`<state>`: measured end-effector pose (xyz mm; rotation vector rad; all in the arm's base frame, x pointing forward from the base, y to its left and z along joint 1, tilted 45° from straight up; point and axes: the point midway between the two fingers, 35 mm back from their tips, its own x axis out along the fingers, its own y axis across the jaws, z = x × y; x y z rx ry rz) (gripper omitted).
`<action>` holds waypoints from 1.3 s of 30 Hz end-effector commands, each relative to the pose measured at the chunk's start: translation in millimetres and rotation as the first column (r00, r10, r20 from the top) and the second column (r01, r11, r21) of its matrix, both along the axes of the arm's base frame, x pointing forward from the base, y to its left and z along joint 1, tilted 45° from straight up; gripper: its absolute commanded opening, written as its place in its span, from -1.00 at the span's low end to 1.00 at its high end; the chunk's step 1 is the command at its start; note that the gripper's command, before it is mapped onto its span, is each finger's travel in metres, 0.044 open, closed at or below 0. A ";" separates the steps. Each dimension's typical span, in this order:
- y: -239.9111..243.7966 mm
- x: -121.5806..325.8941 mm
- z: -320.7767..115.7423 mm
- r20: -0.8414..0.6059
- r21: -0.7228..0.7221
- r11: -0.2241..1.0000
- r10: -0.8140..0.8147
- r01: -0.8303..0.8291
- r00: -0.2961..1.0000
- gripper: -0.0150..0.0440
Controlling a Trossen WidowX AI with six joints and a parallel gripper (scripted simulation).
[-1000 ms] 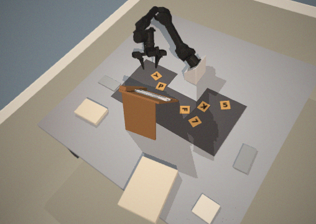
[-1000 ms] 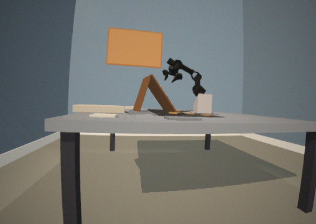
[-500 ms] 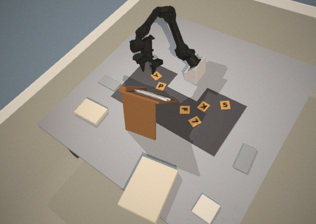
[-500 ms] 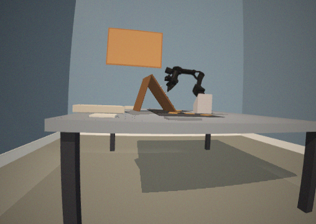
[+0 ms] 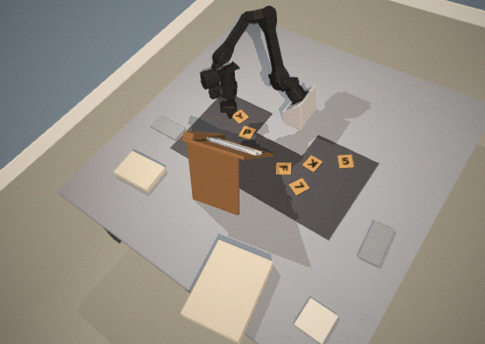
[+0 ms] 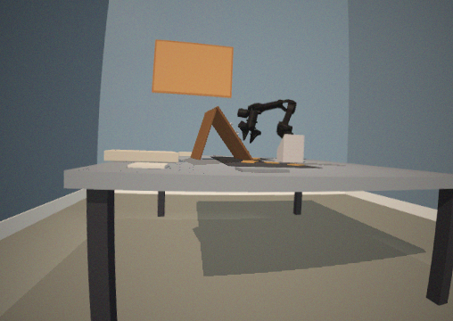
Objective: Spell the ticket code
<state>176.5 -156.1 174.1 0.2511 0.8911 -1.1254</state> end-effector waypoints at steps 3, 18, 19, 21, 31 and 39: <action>-39.2 -70.2 -31.7 0.433 0.178 0.703 -0.684 0.688 0.587 0.66; -42.3 -71.6 -29.6 0.441 0.184 0.693 -0.692 0.697 0.571 0.66; -42.3 -71.6 -29.6 0.441 0.184 0.693 -0.692 0.697 0.571 0.66; -42.3 -71.6 -29.6 0.441 0.184 0.693 -0.692 0.697 0.571 0.66; -59.5 -72.8 -46.1 0.441 0.184 0.692 -0.693 0.698 0.571 0.66; -67.1 -74.3 -51.6 0.442 0.182 0.693 -0.691 0.698 0.572 0.66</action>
